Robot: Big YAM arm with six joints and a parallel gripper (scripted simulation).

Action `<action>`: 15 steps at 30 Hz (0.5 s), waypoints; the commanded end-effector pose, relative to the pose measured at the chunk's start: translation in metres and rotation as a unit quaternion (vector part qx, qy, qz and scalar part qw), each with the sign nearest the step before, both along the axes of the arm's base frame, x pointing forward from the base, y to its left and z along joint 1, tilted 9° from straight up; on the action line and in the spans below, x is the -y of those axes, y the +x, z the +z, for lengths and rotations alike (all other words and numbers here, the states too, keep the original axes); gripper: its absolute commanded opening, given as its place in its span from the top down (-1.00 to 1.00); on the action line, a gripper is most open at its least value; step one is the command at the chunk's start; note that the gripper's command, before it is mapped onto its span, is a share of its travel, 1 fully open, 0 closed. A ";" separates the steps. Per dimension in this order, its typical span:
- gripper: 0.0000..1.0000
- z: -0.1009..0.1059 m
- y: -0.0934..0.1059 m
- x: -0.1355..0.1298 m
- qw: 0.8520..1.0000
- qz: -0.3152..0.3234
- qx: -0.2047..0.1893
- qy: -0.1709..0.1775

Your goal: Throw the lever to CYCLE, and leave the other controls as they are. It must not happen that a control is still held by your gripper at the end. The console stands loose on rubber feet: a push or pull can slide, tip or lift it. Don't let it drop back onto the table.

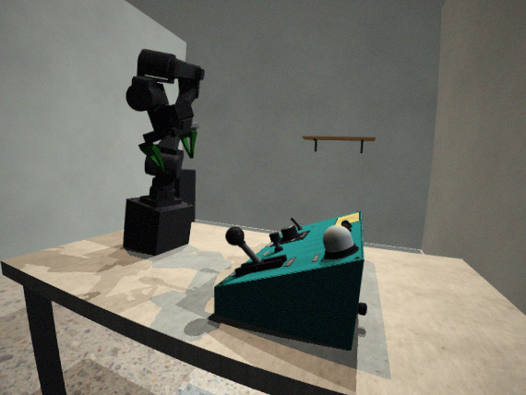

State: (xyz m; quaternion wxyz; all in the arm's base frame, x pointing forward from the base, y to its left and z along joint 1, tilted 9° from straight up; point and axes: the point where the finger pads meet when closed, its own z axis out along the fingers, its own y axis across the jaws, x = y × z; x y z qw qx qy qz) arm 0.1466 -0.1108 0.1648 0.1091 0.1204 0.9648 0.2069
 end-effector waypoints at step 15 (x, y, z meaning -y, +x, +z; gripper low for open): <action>-1.00 -0.001 0.032 -0.031 0.997 0.007 0.065 -0.045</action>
